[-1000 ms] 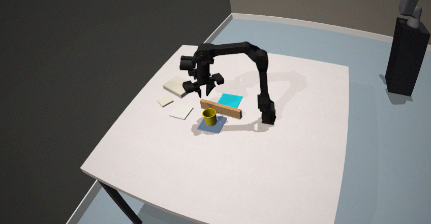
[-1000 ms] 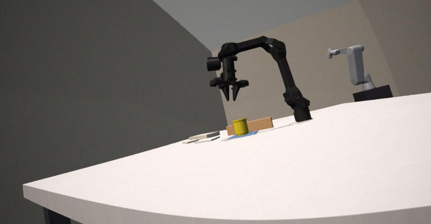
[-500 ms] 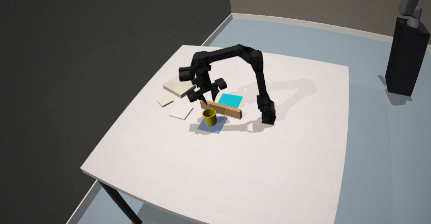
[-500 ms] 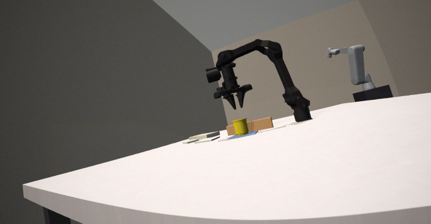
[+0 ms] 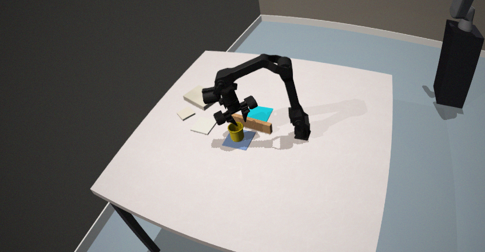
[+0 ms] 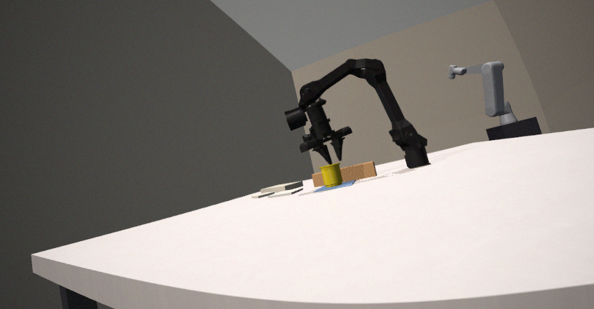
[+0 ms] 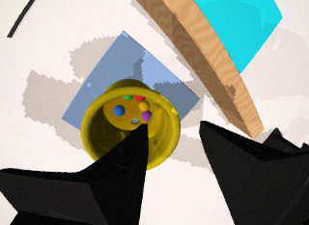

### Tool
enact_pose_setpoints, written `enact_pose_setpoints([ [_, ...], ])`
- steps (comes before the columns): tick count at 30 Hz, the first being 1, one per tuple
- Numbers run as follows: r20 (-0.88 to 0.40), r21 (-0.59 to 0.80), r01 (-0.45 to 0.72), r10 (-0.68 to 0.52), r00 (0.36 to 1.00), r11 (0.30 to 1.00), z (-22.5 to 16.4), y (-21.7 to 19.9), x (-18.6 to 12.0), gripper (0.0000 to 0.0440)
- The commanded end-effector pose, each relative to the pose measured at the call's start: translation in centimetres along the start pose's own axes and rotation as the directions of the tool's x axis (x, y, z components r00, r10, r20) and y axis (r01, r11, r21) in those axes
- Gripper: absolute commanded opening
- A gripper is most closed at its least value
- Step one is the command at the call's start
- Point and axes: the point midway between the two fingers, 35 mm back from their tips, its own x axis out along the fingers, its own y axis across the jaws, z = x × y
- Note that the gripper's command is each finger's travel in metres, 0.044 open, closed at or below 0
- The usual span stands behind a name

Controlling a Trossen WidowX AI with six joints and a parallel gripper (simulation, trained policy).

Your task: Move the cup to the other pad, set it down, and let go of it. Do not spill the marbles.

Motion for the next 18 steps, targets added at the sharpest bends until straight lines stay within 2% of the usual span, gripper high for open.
enact_pose_setpoints([
  [1,-0.002,-0.001,0.019,-0.019,1.0,1.0,-0.1,0.0,1.2,0.0179],
  [11,-0.013,-0.055,0.044,-0.045,0.999,0.998,-0.4,0.0,4.7,0.0169],
  [16,-0.005,-0.092,0.044,-0.045,0.999,0.995,-0.3,-0.1,5.5,0.0053],
  [18,0.0,-0.101,0.043,-0.043,0.999,0.994,-0.2,-0.3,5.4,0.0018],
])
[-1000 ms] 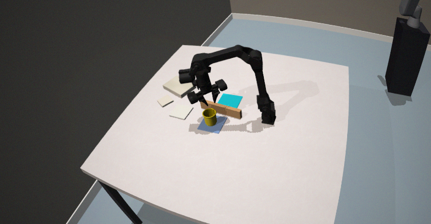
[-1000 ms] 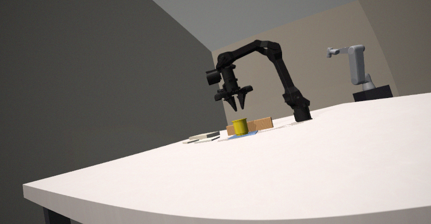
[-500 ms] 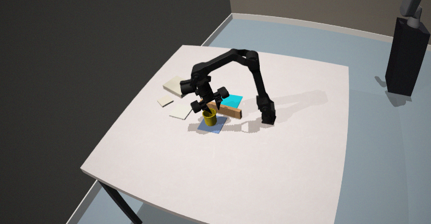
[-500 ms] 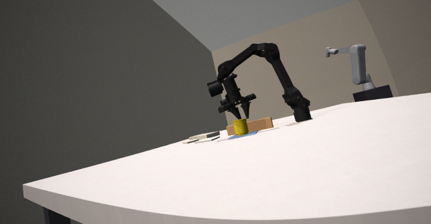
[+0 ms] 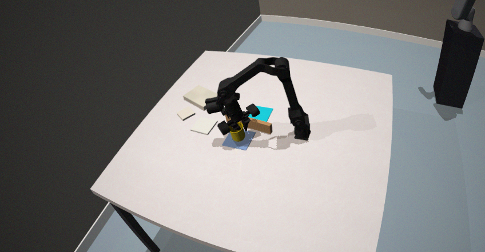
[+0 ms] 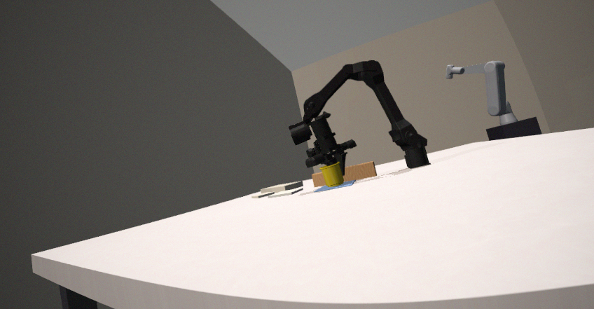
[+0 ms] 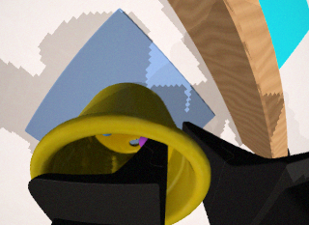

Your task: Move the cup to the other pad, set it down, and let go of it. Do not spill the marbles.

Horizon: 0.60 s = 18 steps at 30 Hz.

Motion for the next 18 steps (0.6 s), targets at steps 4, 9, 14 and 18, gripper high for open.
enact_pose_setpoints([
  [4,0.012,-0.006,0.003,-0.003,1.0,1.0,0.2,-0.7,-0.3,0.0009],
  [9,0.016,0.014,-0.014,0.014,1.0,1.0,0.4,-1.1,-1.4,0.0003],
  [14,0.018,0.051,-0.036,0.036,0.999,0.998,0.5,-1.9,-2.8,0.0003],
  [18,0.023,0.091,-0.061,0.059,0.998,0.994,0.8,-2.6,-4.1,0.0008],
])
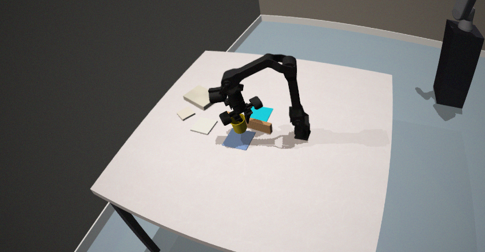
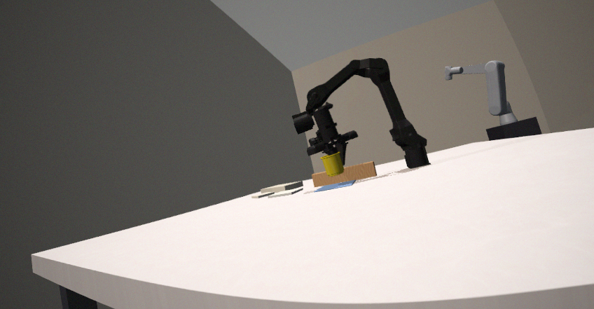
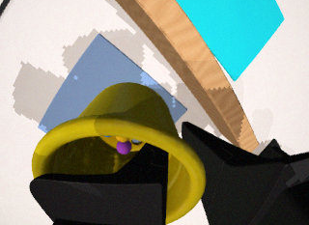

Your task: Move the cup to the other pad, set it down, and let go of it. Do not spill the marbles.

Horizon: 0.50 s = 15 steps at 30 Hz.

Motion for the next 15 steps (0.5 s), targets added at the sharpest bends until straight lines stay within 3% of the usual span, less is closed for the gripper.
enact_pose_setpoints([
  [1,0.006,0.034,-0.029,0.029,1.0,0.999,0.3,-0.3,-1.2,0.001],
  [15,0.052,0.172,-0.117,0.109,0.993,0.978,3.0,-1.9,-4.3,0.0],
])
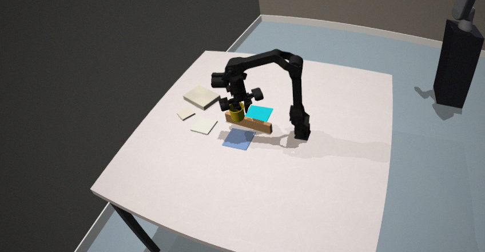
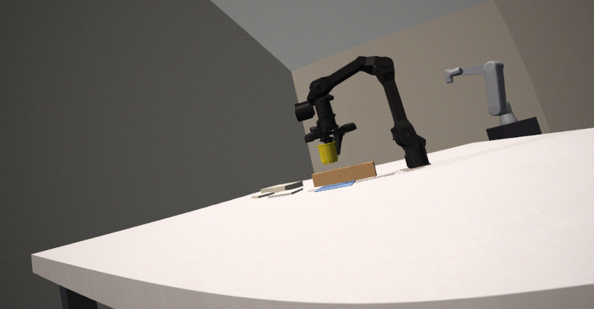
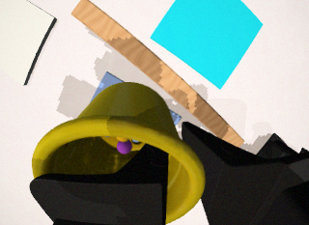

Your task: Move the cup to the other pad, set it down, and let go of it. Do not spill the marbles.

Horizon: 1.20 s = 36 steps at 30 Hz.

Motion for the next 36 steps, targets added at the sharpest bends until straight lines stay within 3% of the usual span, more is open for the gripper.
enact_pose_setpoints([
  [1,0.014,0.032,-0.029,0.028,1.0,0.999,0.8,-0.1,-0.7,0.0],
  [16,0.082,0.152,-0.105,0.093,0.992,0.983,4.9,-1.6,-0.8,0.0],
  [36,0.132,0.263,-0.136,0.104,0.986,0.955,8.0,-4.6,2.4,0.0],
])
